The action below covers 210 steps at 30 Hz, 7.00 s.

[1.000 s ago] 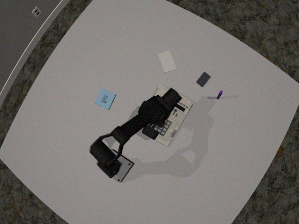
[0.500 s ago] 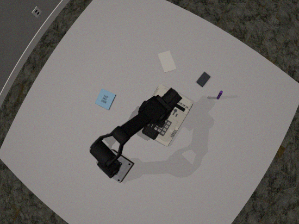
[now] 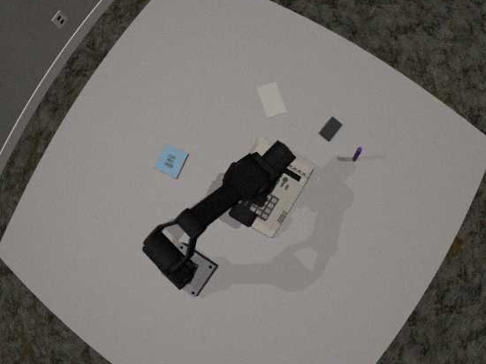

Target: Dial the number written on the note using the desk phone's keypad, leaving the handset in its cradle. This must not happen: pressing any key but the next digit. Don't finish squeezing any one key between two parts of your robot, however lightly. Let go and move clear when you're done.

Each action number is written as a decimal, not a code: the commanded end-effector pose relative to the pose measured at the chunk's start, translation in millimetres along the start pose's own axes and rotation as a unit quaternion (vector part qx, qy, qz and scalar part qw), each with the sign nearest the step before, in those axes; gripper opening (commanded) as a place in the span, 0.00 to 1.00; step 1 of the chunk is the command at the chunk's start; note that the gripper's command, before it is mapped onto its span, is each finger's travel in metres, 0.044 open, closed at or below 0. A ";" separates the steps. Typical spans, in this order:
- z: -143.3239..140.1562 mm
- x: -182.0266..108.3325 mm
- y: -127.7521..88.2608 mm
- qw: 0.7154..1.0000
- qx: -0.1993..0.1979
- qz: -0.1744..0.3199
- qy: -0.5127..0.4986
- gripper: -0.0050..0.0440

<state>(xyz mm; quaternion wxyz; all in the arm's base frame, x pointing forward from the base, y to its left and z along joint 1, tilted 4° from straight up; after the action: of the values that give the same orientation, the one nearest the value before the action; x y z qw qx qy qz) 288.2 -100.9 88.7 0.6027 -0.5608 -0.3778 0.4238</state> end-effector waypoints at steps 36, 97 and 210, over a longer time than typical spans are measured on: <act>-1.3 0.6 23.0 1.000 -0.006 -0.002 0.003 0.00; -1.0 0.5 -5.1 1.000 -0.006 -0.002 0.003 0.00; 13.9 -3.4 13.2 1.000 -0.006 -0.002 0.003 0.00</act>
<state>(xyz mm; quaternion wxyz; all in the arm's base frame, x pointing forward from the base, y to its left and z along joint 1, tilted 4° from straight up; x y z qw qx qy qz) 274.5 -100.0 83.7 0.5970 -0.5671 -0.3829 0.4189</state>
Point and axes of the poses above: the point midway between the two fingers, 35 mm back from their tips, its own y axis out along the fingers, its own z axis across the jaws, x = y × z, the point moved 7 cm from there along -y, back along the fingers, and after that the axes turned 15 degrees about y, right-handed, at the moved point
